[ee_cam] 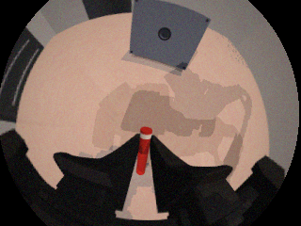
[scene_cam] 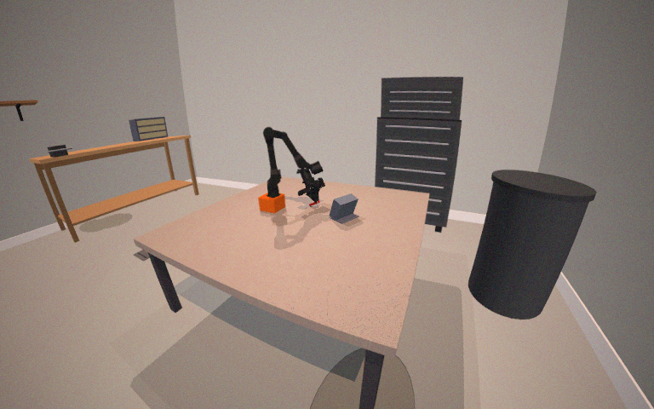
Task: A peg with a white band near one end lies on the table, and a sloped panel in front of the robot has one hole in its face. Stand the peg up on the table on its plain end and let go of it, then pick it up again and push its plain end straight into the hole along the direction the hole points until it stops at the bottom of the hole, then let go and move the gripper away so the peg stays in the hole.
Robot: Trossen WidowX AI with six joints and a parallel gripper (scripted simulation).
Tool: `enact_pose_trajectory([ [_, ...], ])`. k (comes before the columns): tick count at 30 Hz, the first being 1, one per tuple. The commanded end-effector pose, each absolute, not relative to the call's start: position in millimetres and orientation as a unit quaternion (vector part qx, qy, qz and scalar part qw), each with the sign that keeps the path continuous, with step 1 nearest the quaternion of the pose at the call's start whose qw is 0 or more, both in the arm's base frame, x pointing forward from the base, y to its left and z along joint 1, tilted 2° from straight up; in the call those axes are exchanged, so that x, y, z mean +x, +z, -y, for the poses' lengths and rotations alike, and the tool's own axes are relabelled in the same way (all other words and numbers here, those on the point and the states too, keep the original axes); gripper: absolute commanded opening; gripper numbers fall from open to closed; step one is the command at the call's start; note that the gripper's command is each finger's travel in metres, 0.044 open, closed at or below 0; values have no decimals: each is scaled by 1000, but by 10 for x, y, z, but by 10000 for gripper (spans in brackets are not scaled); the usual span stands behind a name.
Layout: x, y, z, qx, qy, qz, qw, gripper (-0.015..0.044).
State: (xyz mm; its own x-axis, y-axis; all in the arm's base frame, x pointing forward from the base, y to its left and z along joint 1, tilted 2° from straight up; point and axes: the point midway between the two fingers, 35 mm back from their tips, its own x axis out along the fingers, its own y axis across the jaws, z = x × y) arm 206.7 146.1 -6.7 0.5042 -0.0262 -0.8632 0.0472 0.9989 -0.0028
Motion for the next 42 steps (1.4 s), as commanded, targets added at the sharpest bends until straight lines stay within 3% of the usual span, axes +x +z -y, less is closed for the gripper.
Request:
enact_pose_trajectory([
  [1, 2043, -49, -1452, 14, -23, -483, 875, 50],
  [42, 1772, 34, -1466, 9, -25, -323, 946, 50],
])
